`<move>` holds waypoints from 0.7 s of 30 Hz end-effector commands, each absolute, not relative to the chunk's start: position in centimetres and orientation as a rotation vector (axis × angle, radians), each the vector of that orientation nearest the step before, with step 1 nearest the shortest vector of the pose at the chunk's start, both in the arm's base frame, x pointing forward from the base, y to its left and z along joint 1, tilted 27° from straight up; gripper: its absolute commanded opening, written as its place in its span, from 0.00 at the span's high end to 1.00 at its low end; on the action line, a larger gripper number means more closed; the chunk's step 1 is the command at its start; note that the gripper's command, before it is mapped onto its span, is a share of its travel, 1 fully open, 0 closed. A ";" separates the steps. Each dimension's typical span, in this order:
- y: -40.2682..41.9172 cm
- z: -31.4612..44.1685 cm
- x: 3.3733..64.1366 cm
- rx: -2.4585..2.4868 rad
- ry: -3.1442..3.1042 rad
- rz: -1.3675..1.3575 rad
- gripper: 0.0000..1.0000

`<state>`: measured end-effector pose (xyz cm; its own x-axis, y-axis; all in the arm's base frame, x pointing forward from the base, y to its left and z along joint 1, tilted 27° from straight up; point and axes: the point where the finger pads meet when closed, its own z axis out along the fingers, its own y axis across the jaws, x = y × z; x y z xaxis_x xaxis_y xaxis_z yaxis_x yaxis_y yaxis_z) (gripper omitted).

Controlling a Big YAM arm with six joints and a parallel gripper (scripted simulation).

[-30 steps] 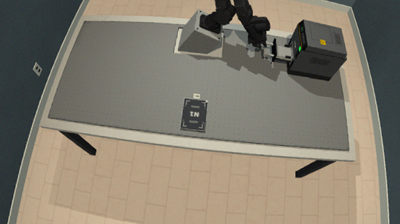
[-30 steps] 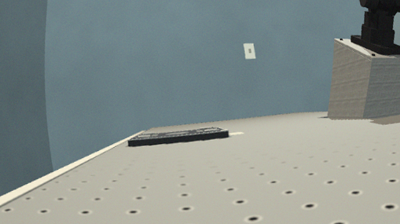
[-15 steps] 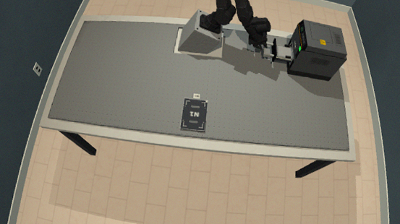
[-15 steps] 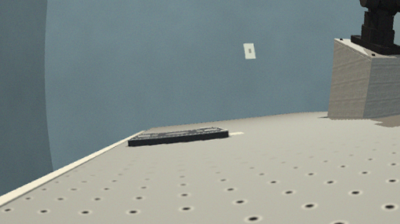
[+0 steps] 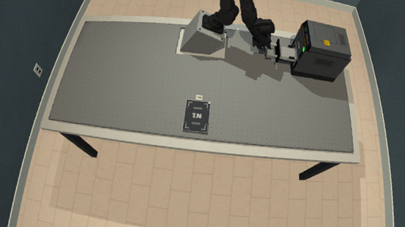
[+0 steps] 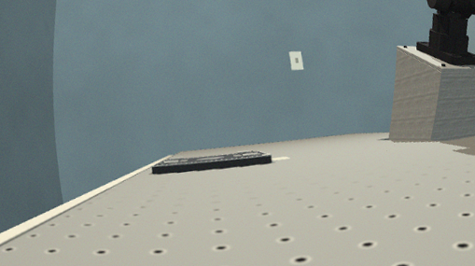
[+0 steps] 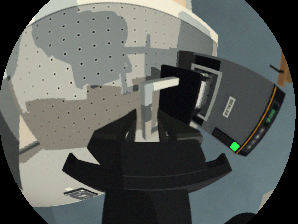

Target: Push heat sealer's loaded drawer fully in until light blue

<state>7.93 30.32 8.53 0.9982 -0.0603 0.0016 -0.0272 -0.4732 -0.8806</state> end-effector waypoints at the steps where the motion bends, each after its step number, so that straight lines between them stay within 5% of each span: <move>1: 31.8 9.9 8.2 -2.028 0.055 -0.045 0.70; 10: 31.2 9.3 8.3 -2.044 0.058 -0.049 0.70; 21: 31.2 9.3 8.3 -2.044 0.058 -0.049 0.82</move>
